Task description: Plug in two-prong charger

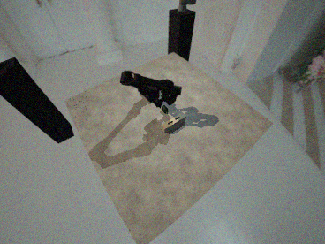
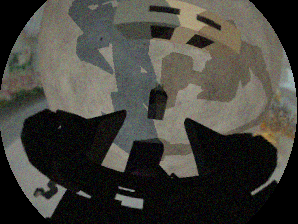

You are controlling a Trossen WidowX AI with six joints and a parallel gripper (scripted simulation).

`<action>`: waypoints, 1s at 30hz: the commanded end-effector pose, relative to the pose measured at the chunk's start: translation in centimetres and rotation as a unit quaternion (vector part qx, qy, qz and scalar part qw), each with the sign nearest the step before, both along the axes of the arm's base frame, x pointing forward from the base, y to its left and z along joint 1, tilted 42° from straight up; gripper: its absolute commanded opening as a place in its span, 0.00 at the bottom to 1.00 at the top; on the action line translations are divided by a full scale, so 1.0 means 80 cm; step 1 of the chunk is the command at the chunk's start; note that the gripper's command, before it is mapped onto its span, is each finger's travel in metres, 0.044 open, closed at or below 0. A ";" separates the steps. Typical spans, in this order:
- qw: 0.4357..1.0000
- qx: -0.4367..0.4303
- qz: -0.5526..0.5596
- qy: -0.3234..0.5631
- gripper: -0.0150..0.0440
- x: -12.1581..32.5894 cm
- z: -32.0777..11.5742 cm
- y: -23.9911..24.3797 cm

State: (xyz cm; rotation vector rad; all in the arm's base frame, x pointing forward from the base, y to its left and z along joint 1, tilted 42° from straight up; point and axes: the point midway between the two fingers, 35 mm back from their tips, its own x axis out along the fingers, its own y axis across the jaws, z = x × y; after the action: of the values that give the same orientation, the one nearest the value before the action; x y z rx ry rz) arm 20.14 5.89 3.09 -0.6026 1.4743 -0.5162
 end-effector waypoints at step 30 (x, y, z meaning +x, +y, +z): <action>1.000 -0.003 -0.001 -0.001 1.00 0.006 -0.044 -0.040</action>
State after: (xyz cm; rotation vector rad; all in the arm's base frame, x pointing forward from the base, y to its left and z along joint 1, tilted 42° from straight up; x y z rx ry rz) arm 20.71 3.11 -0.07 -0.5952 1.4691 -0.5231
